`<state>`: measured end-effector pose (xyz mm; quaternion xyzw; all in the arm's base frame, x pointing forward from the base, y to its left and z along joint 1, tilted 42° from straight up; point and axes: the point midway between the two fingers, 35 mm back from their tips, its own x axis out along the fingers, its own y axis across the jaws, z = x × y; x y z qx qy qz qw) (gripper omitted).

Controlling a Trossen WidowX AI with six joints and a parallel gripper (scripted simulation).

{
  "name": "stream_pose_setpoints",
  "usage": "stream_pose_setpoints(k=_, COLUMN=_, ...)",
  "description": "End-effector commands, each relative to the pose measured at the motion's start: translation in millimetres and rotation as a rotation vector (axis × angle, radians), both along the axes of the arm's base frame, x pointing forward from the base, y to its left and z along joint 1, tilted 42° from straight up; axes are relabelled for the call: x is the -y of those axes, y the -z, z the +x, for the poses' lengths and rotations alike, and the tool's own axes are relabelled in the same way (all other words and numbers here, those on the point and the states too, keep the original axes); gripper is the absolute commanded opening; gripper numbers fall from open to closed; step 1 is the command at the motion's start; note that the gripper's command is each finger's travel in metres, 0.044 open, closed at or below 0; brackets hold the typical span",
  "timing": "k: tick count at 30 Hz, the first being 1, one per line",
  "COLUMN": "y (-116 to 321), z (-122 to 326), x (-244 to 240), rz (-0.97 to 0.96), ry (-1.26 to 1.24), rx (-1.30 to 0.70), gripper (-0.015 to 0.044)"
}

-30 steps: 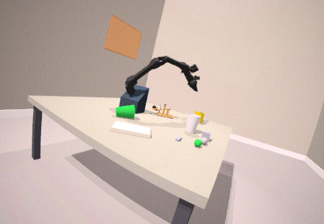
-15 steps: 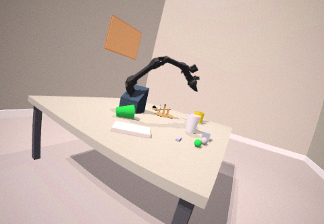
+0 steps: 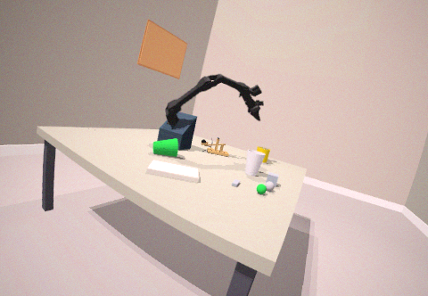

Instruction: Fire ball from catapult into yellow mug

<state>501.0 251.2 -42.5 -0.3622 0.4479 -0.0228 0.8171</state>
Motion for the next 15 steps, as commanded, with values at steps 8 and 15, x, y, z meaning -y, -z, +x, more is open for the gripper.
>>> stream_pose_setpoints(k=8, y=-0.3, z=0.2, x=0.5, rz=-0.006, ry=-0.001, rx=0.002, gripper=0.0000)
stream_pose_setpoints(k=15, y=2.4, z=-3.5, x=0.0, rz=-0.021, ry=-0.012, rx=-0.011, gripper=0.0000)
